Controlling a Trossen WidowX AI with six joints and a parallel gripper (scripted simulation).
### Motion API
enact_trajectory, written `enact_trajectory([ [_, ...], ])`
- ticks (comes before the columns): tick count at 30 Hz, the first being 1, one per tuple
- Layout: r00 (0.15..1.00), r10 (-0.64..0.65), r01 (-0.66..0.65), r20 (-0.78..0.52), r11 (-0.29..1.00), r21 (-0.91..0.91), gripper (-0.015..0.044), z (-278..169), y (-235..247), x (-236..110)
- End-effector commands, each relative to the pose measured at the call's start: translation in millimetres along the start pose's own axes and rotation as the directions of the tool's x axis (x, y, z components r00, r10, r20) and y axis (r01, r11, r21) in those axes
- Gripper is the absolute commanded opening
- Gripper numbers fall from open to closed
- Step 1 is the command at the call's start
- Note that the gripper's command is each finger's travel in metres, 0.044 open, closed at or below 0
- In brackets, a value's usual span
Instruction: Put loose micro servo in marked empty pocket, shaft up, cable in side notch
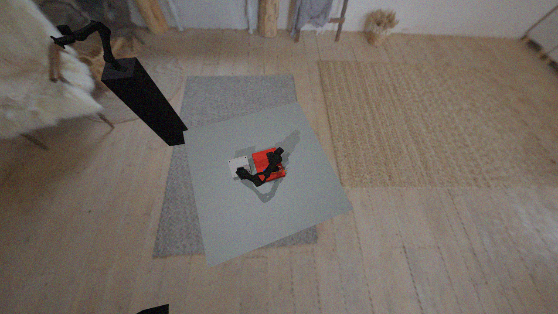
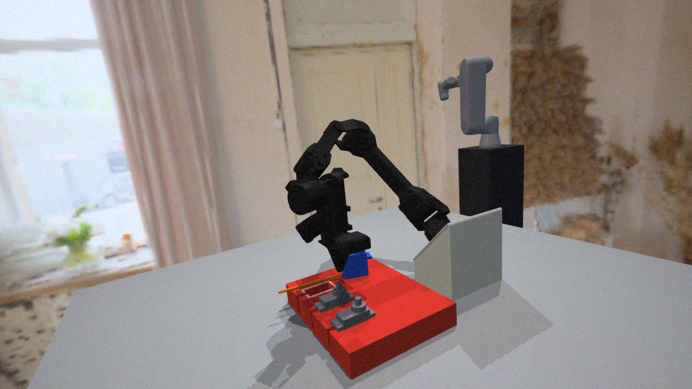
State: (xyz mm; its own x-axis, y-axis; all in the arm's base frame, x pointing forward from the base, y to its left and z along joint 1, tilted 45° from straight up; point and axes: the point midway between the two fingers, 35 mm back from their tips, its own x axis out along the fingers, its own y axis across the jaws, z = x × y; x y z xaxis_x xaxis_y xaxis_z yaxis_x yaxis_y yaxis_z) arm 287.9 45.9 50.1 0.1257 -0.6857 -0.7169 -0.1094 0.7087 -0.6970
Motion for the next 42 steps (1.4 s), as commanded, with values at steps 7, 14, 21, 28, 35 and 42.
enact_trajectory([
  [7, 1.0, -0.007, 0.007, -0.002, 1.0, -0.003, 0.0, 0, 1, 17],
  [14, 1.0, -0.007, 0.007, -0.002, 1.0, -0.003, 0.0, 0, 1, 29],
  [21, 1.0, -0.008, 0.008, -0.002, 1.0, -0.003, 0.0, -1, 1, 39],
  [28, 1.0, -0.007, 0.007, -0.002, 1.0, -0.003, 0.0, 0, -5, 39],
  [35, 1.0, -0.006, 0.006, -0.002, 1.0, -0.003, 0.0, 1, -16, 39],
  [42, 1.0, -0.005, 0.005, -0.002, 1.0, -0.003, 0.0, 2, -27, 39],
])
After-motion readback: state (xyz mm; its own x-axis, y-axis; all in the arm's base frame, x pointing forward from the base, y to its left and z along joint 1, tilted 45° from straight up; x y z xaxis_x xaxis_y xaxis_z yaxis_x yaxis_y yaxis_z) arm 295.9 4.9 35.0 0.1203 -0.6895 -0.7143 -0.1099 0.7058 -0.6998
